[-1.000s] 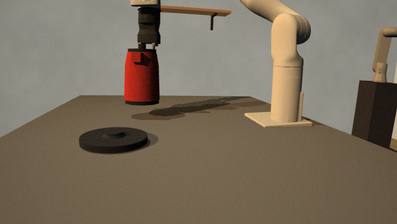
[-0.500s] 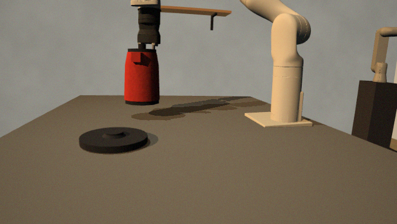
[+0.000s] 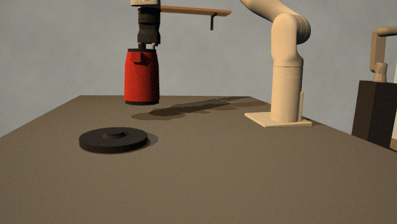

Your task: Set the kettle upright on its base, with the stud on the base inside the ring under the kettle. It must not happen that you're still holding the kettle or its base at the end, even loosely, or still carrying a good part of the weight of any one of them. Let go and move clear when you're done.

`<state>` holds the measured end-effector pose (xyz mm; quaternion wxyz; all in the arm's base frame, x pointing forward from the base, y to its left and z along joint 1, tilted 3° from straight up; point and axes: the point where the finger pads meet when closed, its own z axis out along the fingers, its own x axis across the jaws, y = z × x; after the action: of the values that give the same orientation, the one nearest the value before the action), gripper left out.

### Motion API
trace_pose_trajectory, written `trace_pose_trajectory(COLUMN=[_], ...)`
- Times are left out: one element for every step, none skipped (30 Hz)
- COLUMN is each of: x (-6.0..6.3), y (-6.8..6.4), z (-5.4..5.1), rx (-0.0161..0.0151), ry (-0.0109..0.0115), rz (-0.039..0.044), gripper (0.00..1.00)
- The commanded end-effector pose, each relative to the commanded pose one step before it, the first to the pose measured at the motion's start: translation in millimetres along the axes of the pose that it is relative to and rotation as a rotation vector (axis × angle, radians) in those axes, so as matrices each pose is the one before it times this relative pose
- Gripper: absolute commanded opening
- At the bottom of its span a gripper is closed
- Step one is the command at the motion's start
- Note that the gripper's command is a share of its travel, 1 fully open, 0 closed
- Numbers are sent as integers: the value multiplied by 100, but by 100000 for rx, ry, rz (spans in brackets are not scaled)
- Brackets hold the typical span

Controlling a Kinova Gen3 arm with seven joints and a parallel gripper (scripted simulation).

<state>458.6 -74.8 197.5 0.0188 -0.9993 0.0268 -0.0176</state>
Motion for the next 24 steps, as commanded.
trace_pose_trajectory(x=[34, 0, 0, 0, 0, 0, 0, 0, 0, -1, -1, -1, -1, -1, -1, 0, 0, -2, -2, -2, -3, -3, -4, -4], y=[-11, 0, 0, -1, -2, -4, -6, -9, -12, -16, -20, -24, -29, -34, -40, 0, 0, -46, -52, -58, -65, -72, -79, -86], z=[-84, 0, 0, 0, 0, 0, 0, 0, 0, 0, 0, 0, 0, 0, 0, 0, 0, 0, 0, 0, 0, 0, 0, 0], rx=[-45, 0, 0, 0, 0, 0, 0, 0, 0, 0, 0, 0, 0, 0, 0, 0, 0, 0, 0, 0, 0, 0, 0, 0], ry=[179, 0, 0, 0, 0, 0, 0, 0, 0, 0, 0, 0, 0, 0, 0, 0, 0, 0, 0, 0, 0, 0, 0, 0], rz=[1, 0, 0, 0, 0, 0, 0, 0, 0, 0, 0, 0, 0, 0, 0, 0, 0, 0, 0, 0, 0, 0, 0, 0], gripper=[0, 0, 0, 0, 0, 0, 0, 0, 0, 0, 0, 0, 0, 0, 0, 0, 0, 0, 0, 0, 0, 0, 0, 0])
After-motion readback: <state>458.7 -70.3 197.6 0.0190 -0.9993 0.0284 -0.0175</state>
